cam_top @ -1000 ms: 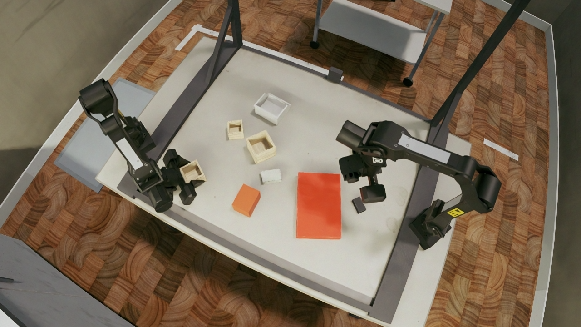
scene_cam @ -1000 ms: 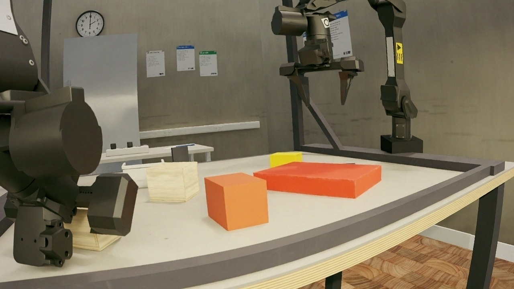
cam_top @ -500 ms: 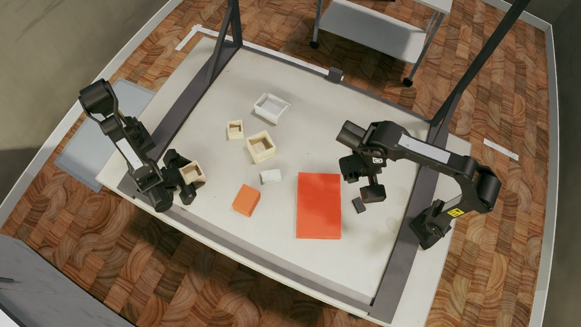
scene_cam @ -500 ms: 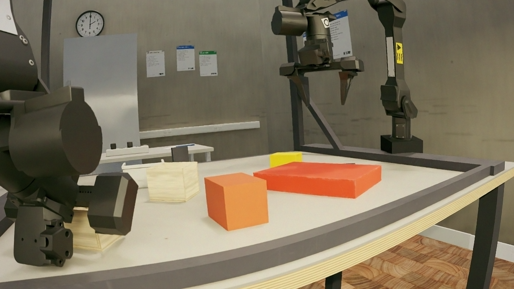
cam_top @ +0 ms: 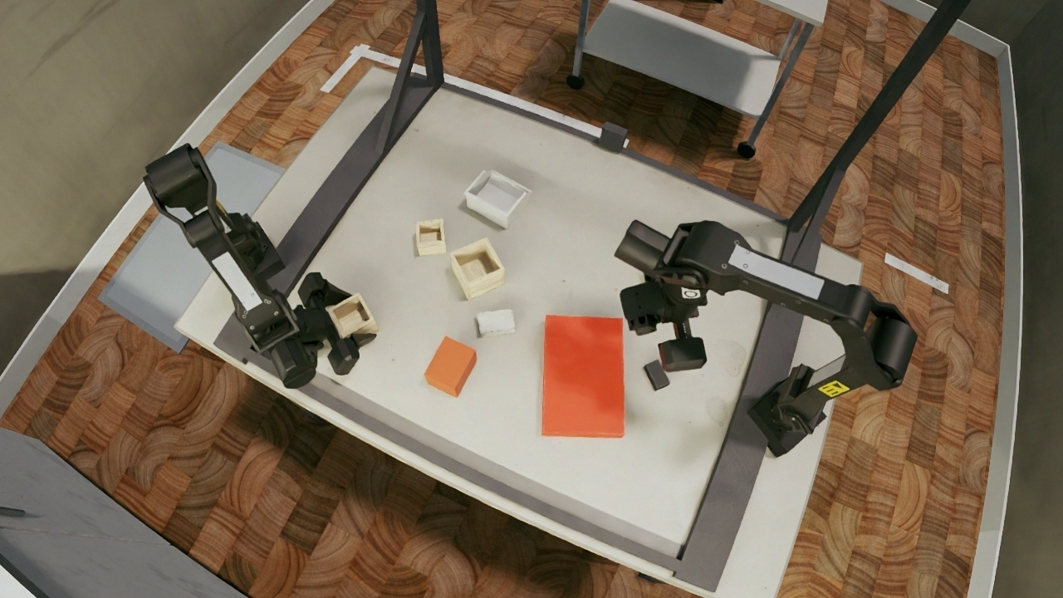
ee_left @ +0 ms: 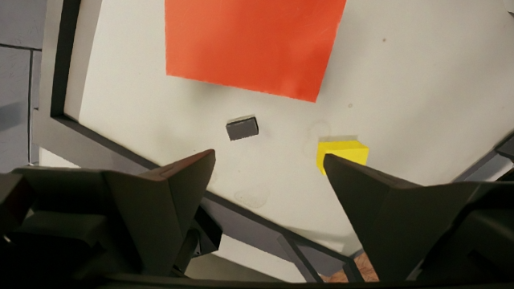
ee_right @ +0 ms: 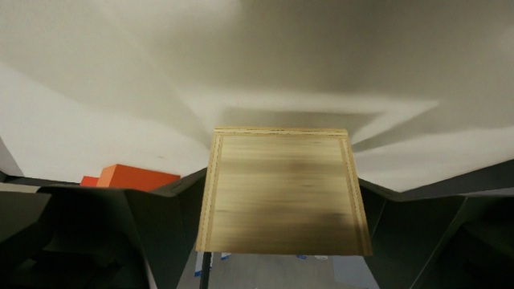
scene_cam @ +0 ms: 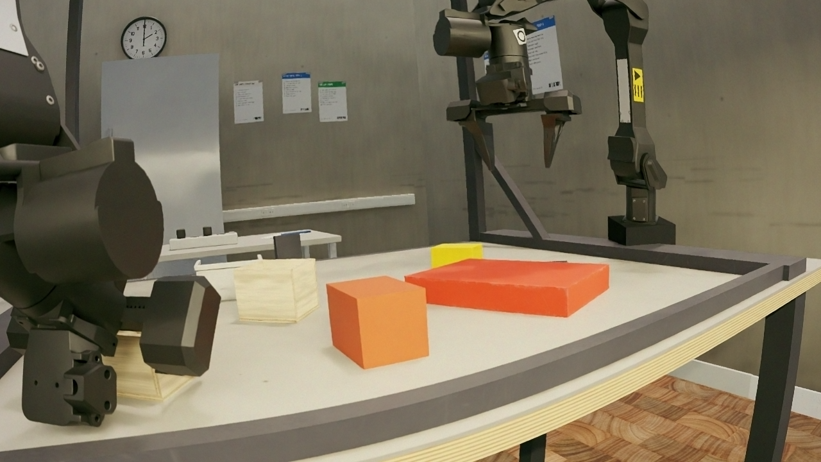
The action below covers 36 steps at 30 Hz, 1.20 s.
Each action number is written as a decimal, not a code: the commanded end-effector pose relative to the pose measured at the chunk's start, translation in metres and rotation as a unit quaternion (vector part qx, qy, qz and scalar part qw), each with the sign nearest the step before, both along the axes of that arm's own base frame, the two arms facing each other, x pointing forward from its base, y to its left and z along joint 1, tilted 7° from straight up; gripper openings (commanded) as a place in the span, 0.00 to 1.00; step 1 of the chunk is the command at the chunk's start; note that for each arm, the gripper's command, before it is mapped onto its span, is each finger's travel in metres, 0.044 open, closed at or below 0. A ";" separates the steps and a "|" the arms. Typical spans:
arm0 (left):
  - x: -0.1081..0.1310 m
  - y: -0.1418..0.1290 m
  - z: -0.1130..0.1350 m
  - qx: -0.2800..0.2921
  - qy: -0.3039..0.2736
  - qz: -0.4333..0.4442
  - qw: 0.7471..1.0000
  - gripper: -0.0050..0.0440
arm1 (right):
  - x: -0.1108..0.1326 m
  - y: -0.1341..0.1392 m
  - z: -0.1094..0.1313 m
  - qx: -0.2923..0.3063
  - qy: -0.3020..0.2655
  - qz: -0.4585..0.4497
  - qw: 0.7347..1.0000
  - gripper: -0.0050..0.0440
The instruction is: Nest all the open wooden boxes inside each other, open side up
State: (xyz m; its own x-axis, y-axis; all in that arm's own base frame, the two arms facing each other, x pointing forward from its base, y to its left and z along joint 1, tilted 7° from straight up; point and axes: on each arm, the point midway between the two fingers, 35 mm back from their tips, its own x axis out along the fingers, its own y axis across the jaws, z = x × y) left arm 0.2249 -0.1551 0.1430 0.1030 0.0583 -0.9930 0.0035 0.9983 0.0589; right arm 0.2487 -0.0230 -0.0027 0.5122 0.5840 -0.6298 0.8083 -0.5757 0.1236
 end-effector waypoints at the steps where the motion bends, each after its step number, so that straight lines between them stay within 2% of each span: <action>1: 0.001 0.000 0.006 -0.007 -0.008 0.002 1.000 0.92 | 0.001 -0.001 0.001 0.000 -0.003 0.000 1.000 0.92; 3: 0.001 0.000 0.006 -0.007 -0.008 0.002 1.000 0.92 | 0.004 -0.002 0.005 -0.012 -0.002 0.000 1.000 0.92; 9: 0.001 0.000 0.006 -0.007 -0.008 0.002 1.000 0.92 | 0.004 0.000 0.024 -0.085 0.049 -0.013 0.995 0.92; 13: 0.001 0.000 0.006 -0.007 -0.008 0.002 1.000 0.92 | 0.004 0.000 0.028 -0.102 0.061 -0.016 0.993 0.92; 16: 0.001 0.000 0.006 -0.007 -0.008 0.002 1.000 0.92 | 0.004 0.002 0.041 -0.153 0.098 -0.024 0.983 0.92; 23: 0.001 0.000 0.006 -0.007 -0.008 0.002 1.000 0.92 | 0.003 0.003 0.051 -0.187 0.121 -0.031 0.974 0.92; 27: 0.001 0.000 0.006 -0.007 -0.008 0.002 1.000 0.92 | 0.002 0.006 0.067 -0.249 0.166 -0.042 0.953 0.92; 30: 0.001 0.000 0.006 -0.007 -0.008 0.002 1.000 0.92 | 0.001 0.006 0.066 -0.261 0.183 -0.042 0.947 0.92; 36: 0.001 0.000 0.006 -0.007 -0.008 0.002 1.000 0.92 | 0.000 0.008 0.080 -0.316 0.225 -0.050 0.920 0.92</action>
